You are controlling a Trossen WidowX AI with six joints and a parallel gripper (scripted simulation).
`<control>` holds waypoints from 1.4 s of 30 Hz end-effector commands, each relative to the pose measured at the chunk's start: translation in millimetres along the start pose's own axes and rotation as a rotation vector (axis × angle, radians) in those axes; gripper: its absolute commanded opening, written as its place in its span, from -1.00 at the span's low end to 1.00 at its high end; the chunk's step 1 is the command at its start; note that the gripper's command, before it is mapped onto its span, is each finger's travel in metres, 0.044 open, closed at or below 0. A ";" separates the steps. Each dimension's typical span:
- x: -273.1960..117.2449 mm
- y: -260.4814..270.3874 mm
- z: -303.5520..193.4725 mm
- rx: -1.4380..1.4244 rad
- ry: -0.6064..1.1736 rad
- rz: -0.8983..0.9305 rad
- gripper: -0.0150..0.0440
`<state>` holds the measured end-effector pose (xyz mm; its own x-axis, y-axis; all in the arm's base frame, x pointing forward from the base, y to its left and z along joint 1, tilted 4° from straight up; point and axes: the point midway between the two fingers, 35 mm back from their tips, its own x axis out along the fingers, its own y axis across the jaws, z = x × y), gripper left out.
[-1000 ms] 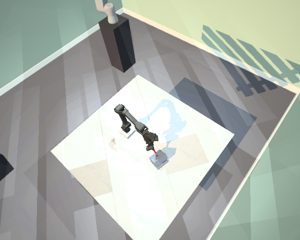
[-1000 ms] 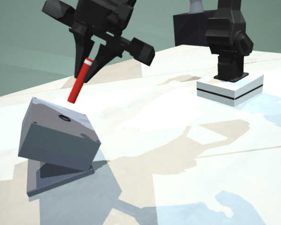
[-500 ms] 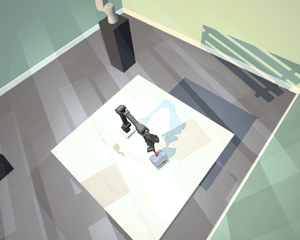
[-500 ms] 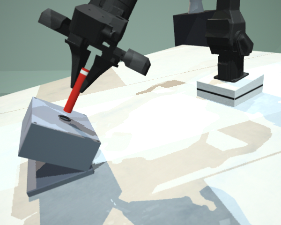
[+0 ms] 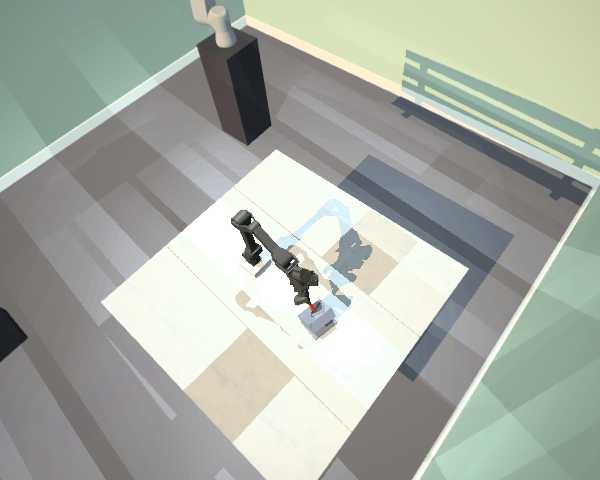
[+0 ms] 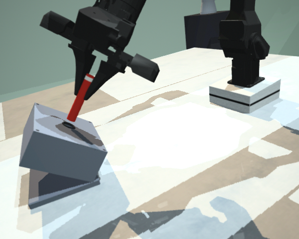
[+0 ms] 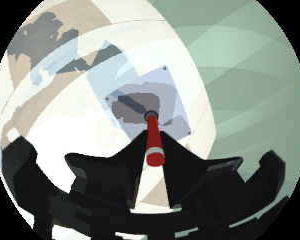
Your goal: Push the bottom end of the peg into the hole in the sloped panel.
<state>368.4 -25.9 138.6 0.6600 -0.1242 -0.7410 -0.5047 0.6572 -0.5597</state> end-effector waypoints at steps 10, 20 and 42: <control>3.9 0.1 0.0 0.000 0.000 0.000 -0.49; 10.8 0.5 -0.3 0.000 0.000 0.000 -0.49; 25.9 0.9 0.1 0.000 0.000 0.000 -0.49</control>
<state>383.2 -28.8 120.7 0.6592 -0.1285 -0.7409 -0.5006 0.6603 -0.5599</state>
